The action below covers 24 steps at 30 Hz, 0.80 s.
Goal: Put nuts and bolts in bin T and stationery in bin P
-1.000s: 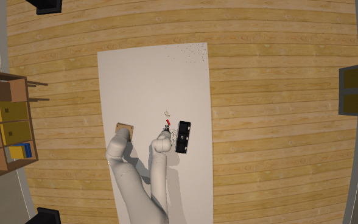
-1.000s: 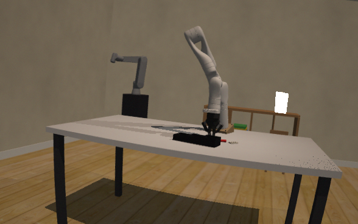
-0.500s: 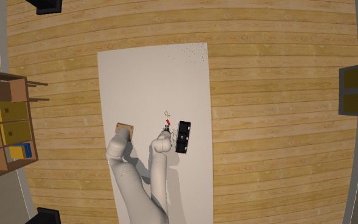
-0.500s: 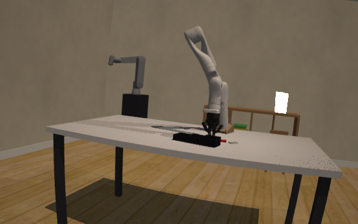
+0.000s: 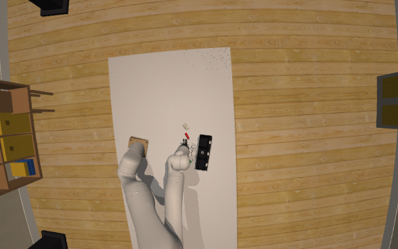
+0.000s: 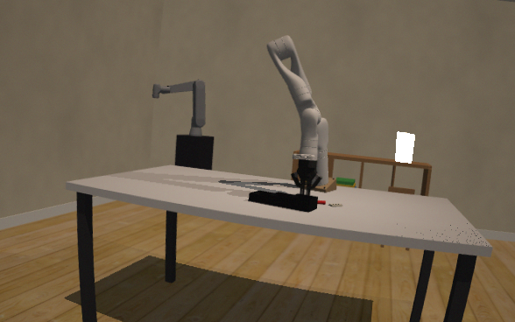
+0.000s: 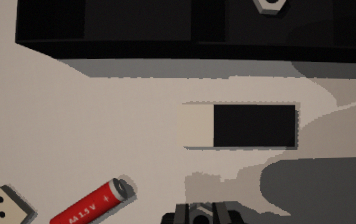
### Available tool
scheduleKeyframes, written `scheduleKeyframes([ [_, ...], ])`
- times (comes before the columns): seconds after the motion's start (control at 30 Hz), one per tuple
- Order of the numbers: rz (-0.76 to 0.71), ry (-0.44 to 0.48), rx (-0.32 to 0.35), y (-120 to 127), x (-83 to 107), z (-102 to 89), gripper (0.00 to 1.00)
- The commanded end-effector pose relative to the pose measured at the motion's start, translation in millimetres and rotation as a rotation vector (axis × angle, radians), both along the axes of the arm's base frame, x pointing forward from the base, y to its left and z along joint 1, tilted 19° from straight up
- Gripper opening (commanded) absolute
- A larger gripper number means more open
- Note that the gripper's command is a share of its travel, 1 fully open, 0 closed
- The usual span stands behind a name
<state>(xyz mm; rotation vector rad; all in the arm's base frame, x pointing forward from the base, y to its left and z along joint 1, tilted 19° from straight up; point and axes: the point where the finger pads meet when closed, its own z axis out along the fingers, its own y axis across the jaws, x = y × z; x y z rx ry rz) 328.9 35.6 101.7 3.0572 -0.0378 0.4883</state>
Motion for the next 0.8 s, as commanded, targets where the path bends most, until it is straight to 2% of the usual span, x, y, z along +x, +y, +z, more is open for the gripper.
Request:
scheduleKeyframes([
  [0.0, 0.006, -0.009, -0.002, 0, 0.0, 14.7, 0.11],
  [0.13, 0.004, -0.009, -0.008, -2, -2.3, 21.0, 0.11],
  [0.43, 0.003, -0.006, -0.013, -1, -12.7, 49.3, 0.11],
  [0.77, 0.005, -0.010, -0.004, 1, -11.4, 49.4, 0.11],
])
